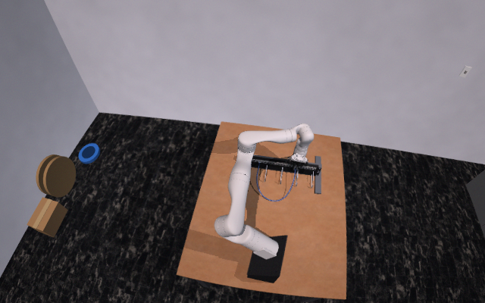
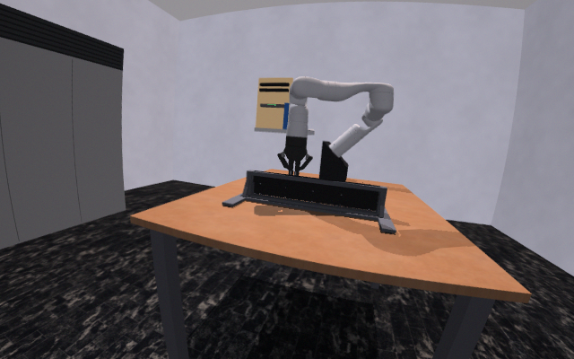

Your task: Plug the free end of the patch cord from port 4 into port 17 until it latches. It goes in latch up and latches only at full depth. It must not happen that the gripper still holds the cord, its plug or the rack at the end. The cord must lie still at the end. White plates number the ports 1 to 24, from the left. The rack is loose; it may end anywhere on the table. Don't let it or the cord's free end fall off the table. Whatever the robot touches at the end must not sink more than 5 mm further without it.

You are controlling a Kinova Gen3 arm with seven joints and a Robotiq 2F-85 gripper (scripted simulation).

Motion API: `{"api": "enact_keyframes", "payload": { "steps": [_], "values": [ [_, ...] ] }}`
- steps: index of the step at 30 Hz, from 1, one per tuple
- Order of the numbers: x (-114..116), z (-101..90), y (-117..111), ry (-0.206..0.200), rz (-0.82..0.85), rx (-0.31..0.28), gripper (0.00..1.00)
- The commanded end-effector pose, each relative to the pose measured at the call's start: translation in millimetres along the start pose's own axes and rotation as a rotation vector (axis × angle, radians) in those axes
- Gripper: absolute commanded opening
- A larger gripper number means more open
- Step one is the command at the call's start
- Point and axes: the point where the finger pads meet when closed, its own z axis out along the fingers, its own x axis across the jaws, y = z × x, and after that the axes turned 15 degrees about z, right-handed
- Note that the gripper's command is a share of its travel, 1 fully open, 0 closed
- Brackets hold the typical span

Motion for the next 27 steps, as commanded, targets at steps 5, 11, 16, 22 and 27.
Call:
{"api": "enact_keyframes", "payload": {
  "steps": [5, 11, 16, 22, 27],
  "values": [
    [-1.7, -4.6, 6.8, -0.008, -0.008, -0.025, 0.0],
    [-1.7, -4.6, 6.4, -0.009, -0.009, -0.024, 0.0],
    [2.3, 2.2, 0.9, 0.001, -0.017, -0.002, 0.37],
    [2.1, 1.9, 0.6, 0.0, -0.016, -0.002, 0.37],
    [1.9, 1.5, 0.3, 0.0, -0.014, -0.001, 0.37]
  ]
}}
